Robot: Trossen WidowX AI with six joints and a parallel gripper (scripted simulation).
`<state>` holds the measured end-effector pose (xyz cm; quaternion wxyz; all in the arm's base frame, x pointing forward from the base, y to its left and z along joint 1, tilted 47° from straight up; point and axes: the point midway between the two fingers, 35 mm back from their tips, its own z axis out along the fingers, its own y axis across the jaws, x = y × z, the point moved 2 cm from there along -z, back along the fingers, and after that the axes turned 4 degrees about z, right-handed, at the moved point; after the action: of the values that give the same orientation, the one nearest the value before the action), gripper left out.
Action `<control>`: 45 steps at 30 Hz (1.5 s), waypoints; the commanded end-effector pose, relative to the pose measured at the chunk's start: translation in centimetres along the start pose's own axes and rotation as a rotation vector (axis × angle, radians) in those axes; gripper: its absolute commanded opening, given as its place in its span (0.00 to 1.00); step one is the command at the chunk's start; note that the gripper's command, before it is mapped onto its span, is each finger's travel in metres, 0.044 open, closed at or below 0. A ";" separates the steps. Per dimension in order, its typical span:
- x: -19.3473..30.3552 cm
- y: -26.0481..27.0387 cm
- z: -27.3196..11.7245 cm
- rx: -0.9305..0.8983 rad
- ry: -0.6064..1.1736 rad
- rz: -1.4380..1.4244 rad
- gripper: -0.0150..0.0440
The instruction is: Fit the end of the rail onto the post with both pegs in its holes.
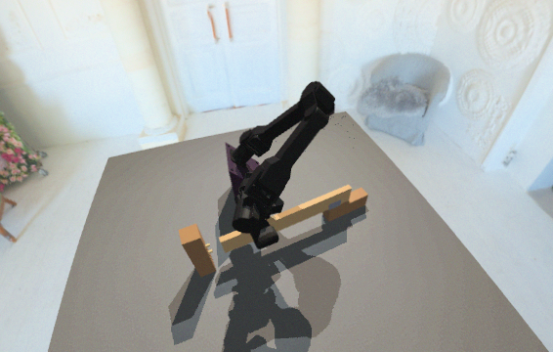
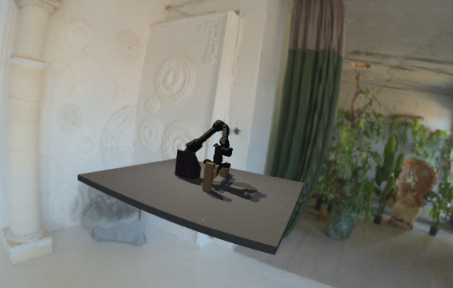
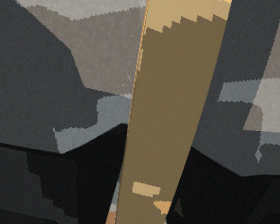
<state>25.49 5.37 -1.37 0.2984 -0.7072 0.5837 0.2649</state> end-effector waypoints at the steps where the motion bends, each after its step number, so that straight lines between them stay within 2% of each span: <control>1: 0.1 -0.1 -0.5 0.011 -0.001 -0.001 0.25; 45: 0.1 0.0 -0.8 0.011 0.000 -0.001 0.25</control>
<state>25.47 4.89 -0.96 0.3010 -0.7063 0.5841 0.2634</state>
